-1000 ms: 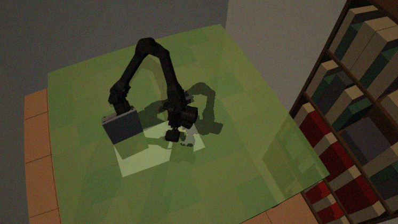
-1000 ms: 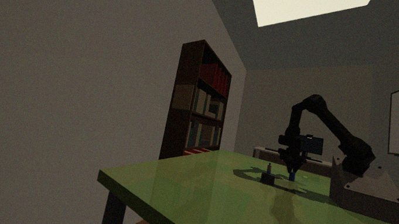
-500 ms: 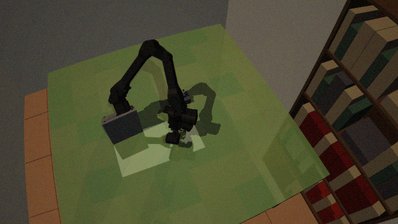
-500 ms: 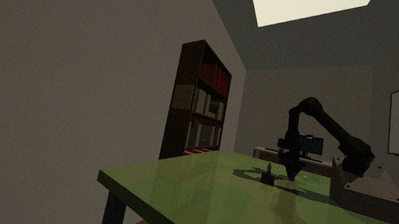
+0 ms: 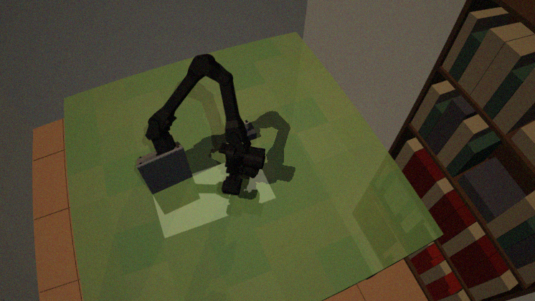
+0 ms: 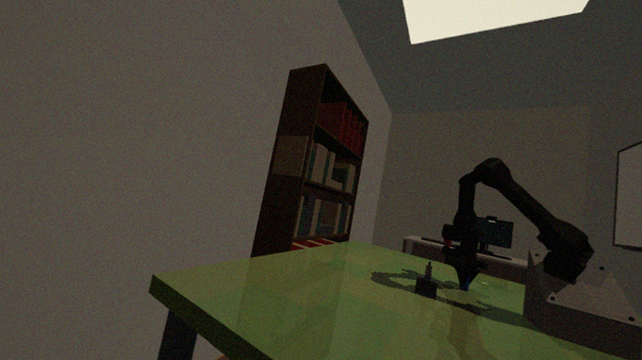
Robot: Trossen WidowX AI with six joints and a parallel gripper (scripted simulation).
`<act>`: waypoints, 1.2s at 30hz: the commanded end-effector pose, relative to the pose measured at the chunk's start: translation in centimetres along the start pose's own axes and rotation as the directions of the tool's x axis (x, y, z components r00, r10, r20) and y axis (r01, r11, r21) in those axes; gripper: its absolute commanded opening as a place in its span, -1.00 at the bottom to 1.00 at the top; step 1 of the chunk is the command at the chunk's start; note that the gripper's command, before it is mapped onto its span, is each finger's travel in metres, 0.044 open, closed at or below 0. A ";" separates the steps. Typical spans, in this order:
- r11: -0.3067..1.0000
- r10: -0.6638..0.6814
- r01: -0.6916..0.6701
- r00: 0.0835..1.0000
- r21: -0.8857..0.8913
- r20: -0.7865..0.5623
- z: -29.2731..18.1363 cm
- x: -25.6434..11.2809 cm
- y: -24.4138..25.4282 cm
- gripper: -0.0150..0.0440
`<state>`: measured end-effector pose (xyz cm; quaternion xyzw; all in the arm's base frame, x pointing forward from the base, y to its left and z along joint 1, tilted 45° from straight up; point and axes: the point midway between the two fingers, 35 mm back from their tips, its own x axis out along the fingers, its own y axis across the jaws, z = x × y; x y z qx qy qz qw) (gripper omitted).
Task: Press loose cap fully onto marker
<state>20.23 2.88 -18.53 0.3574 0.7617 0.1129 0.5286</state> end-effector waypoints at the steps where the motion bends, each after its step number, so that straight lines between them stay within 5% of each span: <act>1: 1.000 0.004 -0.004 1.000 0.005 -0.003 -0.1 0.1 0.0 -0.21; 5: 1.000 0.003 -0.003 1.000 0.005 -0.002 0.0 -0.6 0.0 -0.49; 26: 1.000 0.000 0.000 1.000 0.005 0.000 0.1 -6.1 0.0 -0.49; 36: 1.000 -0.010 0.010 1.000 0.009 0.011 1.7 -7.8 4.1 -0.49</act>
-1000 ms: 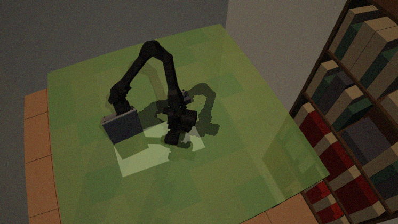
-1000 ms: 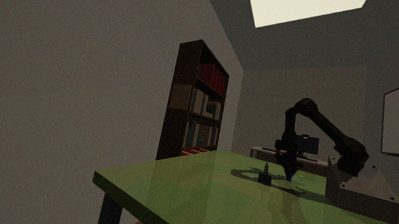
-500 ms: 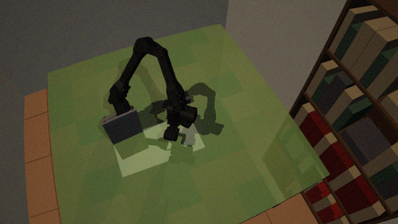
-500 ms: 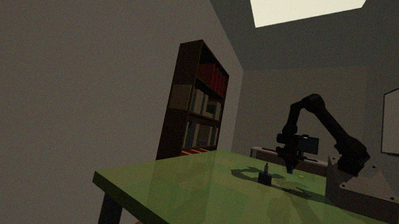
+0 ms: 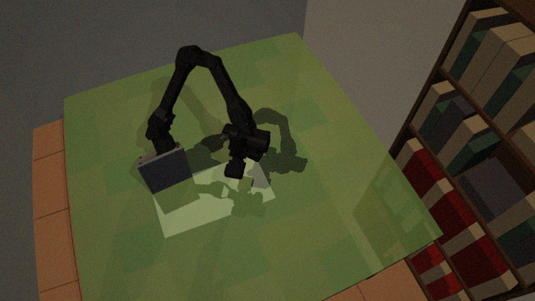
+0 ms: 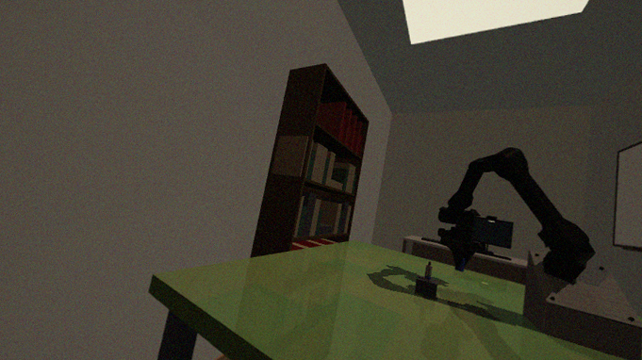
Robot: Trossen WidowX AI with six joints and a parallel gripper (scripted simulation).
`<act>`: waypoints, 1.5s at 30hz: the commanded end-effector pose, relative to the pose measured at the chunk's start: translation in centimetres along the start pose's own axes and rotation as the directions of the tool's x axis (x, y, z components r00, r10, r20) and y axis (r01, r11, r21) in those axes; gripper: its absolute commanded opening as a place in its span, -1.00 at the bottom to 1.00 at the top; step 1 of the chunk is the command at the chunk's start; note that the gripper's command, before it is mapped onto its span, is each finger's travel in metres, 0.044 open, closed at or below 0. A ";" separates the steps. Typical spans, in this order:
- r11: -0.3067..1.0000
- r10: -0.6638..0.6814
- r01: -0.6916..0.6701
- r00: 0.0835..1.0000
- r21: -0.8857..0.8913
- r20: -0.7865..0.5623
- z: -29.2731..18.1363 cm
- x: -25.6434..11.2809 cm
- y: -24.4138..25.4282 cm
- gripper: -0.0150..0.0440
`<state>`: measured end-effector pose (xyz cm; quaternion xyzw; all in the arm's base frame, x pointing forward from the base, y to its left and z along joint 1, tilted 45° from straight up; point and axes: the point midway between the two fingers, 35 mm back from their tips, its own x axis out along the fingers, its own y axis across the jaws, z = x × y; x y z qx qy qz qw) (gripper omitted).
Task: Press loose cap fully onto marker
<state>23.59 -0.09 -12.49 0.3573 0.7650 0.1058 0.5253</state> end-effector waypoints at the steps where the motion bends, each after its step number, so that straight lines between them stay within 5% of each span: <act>1: 1.000 -0.002 0.002 1.000 -0.004 0.015 0.7 -1.0 2.0 -0.49; 34: 1.000 0.018 -0.017 1.000 -0.013 0.003 -1.6 -5.1 19.7 -0.49; 45: 1.000 0.020 -0.020 1.000 -0.012 -0.002 -1.9 -4.5 20.4 -0.49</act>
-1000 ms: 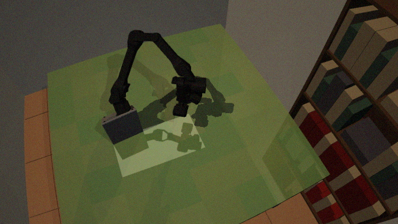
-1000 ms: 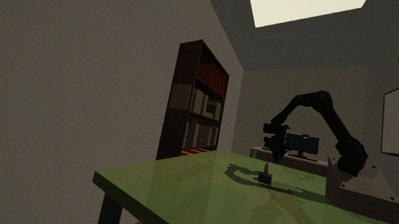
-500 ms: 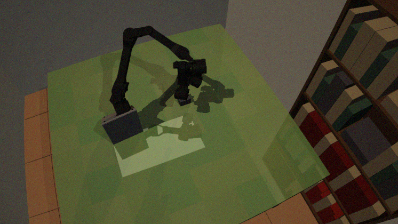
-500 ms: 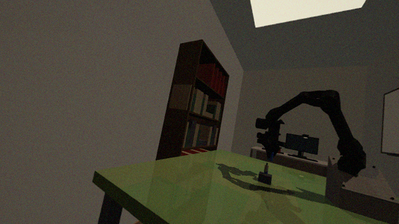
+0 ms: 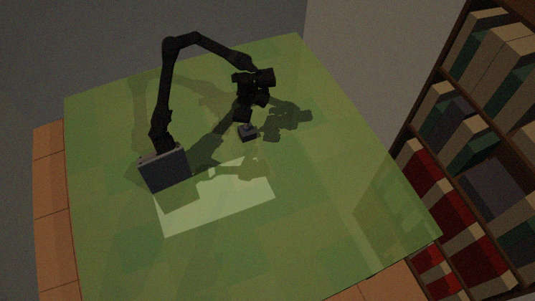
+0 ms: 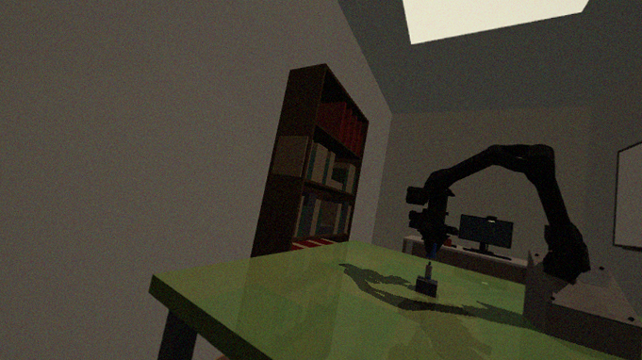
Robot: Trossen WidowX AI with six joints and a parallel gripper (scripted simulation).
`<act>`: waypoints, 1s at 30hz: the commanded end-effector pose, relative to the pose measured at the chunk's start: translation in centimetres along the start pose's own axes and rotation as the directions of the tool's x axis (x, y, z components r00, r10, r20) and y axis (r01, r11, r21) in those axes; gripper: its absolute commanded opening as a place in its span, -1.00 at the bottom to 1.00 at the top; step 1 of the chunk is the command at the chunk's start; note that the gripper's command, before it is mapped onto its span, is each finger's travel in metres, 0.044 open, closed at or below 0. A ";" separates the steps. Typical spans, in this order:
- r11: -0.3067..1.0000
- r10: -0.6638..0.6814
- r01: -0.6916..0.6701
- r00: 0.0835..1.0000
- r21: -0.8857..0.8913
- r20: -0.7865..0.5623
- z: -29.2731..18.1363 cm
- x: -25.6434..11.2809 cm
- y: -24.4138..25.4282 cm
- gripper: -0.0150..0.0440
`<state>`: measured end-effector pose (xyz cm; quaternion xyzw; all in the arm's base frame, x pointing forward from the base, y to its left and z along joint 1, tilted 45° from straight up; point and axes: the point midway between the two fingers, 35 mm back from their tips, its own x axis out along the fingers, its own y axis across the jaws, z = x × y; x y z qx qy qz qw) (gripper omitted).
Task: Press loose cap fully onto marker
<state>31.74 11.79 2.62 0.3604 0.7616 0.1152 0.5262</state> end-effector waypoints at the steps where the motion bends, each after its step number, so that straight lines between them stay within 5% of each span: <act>1: 1.000 0.003 -0.003 1.000 0.001 0.000 -0.1 0.2 0.1 -0.49; 30: 1.000 0.005 -0.005 1.000 0.001 -0.001 -0.1 4.7 0.2 -0.49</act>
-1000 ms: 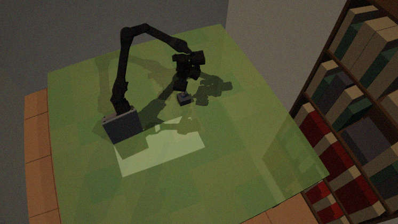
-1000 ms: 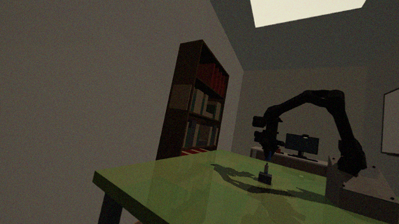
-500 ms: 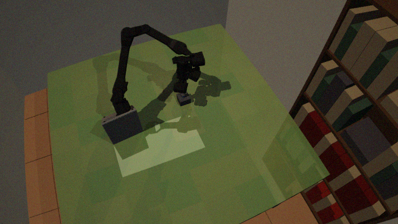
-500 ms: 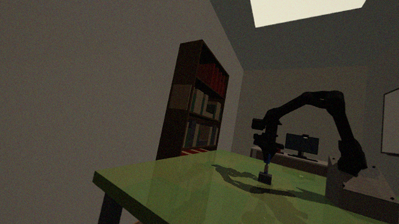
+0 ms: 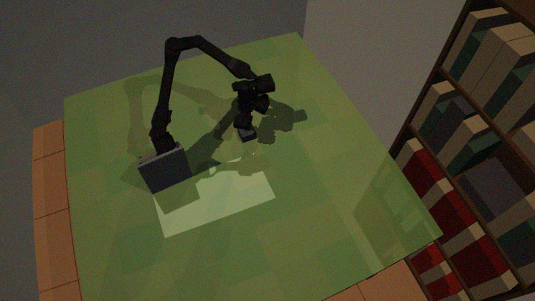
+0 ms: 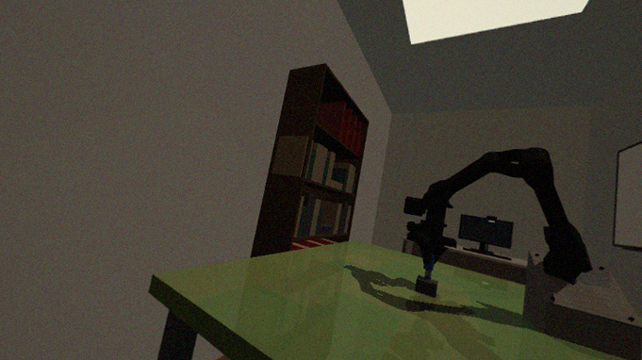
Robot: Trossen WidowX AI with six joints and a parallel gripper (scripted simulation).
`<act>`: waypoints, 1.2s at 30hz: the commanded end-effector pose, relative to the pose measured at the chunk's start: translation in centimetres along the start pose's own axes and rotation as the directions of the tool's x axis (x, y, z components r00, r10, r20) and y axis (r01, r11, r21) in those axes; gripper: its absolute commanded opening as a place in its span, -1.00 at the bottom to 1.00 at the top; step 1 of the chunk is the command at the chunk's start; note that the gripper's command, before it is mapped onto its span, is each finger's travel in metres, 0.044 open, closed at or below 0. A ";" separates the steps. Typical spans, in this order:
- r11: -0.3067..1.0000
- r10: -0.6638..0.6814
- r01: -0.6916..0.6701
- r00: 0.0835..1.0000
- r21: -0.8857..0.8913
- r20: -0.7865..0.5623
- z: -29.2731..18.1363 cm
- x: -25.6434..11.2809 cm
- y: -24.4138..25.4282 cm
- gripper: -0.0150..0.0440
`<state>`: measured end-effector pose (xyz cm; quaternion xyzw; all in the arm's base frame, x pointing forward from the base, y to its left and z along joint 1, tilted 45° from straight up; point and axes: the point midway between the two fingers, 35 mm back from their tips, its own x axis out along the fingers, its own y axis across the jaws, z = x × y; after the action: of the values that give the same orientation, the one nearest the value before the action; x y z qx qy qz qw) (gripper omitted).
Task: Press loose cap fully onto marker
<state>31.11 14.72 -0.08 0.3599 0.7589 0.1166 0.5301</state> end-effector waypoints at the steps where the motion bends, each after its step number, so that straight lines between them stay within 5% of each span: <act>1: 1.000 0.003 -0.003 1.000 0.007 -0.009 -0.1 0.9 -0.1 -0.49; 21: 1.000 0.004 -0.003 1.000 0.007 -0.010 -0.2 1.4 -0.1 -0.49; 36: 1.000 0.001 -0.001 1.000 0.003 -0.008 -0.2 1.3 -0.1 0.84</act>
<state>30.68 15.61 -1.03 0.3608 0.7608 0.1173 0.5265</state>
